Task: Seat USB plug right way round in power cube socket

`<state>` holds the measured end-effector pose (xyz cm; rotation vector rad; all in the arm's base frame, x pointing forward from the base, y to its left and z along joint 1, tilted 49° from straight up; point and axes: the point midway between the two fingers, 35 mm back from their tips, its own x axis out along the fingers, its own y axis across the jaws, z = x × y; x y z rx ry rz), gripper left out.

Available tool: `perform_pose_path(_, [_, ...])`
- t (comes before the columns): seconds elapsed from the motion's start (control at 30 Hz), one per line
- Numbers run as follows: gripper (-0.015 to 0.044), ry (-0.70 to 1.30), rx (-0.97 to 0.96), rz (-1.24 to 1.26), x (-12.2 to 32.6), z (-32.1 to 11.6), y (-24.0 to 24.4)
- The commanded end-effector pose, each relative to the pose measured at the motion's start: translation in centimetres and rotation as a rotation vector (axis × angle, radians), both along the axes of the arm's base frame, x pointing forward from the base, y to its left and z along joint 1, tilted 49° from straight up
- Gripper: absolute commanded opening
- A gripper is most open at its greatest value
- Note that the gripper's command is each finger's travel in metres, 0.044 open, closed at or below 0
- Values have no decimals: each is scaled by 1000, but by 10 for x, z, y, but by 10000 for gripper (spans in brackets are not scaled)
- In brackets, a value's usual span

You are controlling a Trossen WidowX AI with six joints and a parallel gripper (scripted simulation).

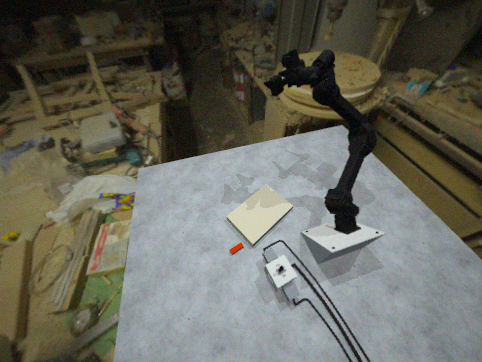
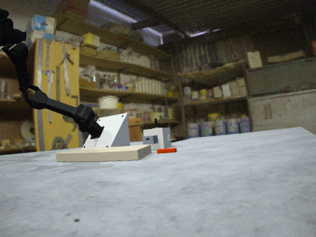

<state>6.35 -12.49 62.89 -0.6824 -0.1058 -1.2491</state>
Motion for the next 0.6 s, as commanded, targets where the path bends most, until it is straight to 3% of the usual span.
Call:
perform_pose_path(0.0, [440,75,7,102,72,-17,9])
perform_pose_path(0.3, [440,55,196,453,198,-74,48])
perform_pose_path(0.57, [440,121,407,587,268,-142,82])
